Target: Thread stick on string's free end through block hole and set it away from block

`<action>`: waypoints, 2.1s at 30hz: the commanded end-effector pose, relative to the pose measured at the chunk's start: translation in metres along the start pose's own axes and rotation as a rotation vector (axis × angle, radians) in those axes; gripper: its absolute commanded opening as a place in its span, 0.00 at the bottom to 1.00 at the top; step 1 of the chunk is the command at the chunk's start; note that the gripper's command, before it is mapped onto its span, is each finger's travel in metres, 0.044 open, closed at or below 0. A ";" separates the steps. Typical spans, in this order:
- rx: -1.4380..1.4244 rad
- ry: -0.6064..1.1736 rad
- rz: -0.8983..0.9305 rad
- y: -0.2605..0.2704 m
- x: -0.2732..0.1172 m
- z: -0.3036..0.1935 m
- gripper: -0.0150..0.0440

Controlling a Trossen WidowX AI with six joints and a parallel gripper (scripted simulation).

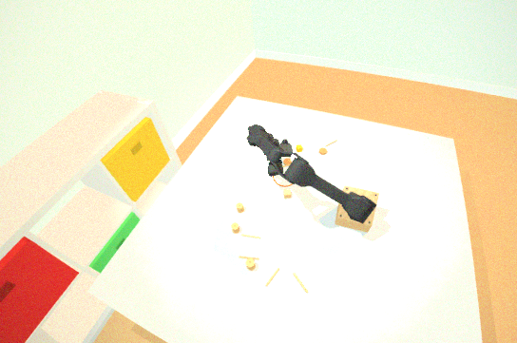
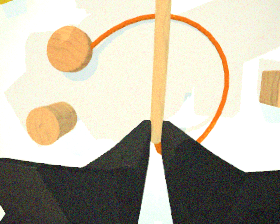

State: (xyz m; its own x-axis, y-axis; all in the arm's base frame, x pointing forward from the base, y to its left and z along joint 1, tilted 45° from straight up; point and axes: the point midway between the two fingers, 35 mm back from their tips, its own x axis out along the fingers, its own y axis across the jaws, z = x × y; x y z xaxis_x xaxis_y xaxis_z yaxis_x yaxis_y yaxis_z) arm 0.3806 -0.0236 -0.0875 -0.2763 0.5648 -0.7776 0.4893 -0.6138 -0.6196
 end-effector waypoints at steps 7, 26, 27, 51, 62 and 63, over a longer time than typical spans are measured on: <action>0.002 0.024 0.008 -0.002 -0.005 -0.015 0.25; 0.007 0.059 0.014 -0.006 -0.010 -0.037 0.25; 0.007 0.061 0.014 -0.007 -0.011 -0.038 0.25; 0.010 0.105 0.016 -0.016 -0.018 -0.066 0.25; 0.001 0.125 0.018 -0.021 -0.021 -0.079 0.25; 0.001 0.126 0.018 -0.021 -0.021 -0.080 0.25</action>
State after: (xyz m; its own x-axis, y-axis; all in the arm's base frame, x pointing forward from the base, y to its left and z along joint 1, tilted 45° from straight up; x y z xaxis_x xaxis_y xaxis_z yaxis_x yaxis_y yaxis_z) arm 0.4371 0.0180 -0.0531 -0.1712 0.6148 -0.7698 0.4886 -0.6255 -0.6083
